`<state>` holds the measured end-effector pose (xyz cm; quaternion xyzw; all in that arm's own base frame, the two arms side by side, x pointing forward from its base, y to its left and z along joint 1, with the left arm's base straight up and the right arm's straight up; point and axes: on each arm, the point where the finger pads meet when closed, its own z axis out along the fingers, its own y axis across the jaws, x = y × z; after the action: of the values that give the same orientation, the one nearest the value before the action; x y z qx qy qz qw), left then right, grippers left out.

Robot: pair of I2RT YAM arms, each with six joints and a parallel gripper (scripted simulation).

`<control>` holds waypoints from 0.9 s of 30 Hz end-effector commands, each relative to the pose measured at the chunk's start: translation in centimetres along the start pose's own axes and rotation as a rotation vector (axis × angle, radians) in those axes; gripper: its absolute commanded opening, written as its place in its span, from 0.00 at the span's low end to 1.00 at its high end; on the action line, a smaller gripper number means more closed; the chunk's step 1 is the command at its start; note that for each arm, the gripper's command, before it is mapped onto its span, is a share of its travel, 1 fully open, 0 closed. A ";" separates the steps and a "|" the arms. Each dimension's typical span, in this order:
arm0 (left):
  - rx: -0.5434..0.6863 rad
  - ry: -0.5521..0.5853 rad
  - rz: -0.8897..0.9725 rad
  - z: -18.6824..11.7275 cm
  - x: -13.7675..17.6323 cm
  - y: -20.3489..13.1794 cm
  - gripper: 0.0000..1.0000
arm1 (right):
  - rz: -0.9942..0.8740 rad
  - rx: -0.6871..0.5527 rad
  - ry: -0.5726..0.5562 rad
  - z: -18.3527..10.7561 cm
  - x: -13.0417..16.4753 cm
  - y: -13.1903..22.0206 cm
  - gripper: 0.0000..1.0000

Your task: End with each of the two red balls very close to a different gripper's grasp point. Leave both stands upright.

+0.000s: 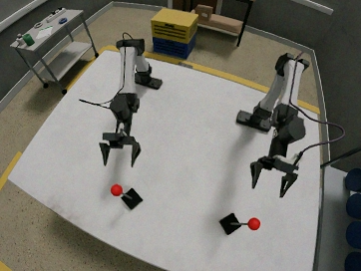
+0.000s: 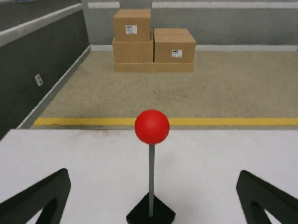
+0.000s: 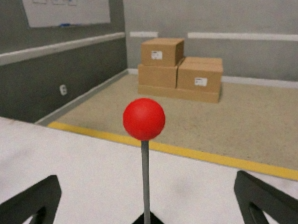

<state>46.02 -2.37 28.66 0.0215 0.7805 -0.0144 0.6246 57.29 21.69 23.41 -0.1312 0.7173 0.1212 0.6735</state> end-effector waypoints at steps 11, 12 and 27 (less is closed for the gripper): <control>0.000 -0.238 -0.014 2.5 2.9 0.1 1.00 | 0.010 -0.007 -0.039 0.9 2.1 0.2 1.00; 0.000 -0.237 -0.014 2.6 3.2 0.1 1.00 | 0.010 -0.007 -0.039 0.9 2.1 0.2 1.00; 0.000 -0.229 -0.014 2.8 3.7 0.1 1.00 | 0.010 -0.016 -0.056 1.2 1.2 0.4 1.00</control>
<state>47.97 -2.47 23.29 0.0186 0.7160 -0.0172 0.6976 57.88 21.91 22.58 -0.1269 0.6973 0.1255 0.6942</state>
